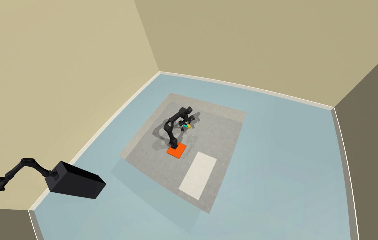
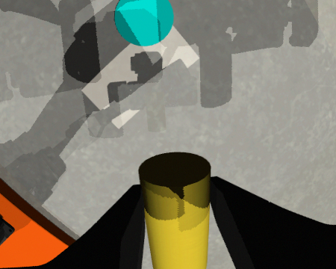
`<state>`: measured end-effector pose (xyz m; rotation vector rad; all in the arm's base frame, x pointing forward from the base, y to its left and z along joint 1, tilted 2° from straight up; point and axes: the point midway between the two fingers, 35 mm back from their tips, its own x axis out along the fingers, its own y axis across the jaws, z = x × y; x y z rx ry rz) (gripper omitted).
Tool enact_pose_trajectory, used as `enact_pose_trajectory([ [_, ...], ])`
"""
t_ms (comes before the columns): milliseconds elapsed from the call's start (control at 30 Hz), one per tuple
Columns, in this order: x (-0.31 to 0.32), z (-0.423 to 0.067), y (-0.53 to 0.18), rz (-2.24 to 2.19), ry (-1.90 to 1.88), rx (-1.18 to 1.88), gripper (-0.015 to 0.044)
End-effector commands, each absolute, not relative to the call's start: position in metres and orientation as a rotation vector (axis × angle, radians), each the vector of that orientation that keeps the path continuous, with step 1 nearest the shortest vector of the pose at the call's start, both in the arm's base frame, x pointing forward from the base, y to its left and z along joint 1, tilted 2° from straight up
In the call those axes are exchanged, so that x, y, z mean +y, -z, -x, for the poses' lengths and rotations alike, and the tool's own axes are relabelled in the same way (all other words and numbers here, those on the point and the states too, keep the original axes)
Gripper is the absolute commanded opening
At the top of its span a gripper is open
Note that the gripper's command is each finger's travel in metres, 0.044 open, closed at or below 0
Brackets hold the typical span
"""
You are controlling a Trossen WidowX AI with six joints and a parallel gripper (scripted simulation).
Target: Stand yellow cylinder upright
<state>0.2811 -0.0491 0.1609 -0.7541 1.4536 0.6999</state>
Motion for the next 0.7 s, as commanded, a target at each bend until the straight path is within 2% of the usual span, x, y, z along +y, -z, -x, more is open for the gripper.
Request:
enact_pose_trajectory([
  [0, -0.041, -0.289, -0.16, 0.767, -0.725, 1.45, 0.0105],
  [667, 0.01, -0.325, -0.162, 0.88, -0.842, 1.403, 0.0105],
])
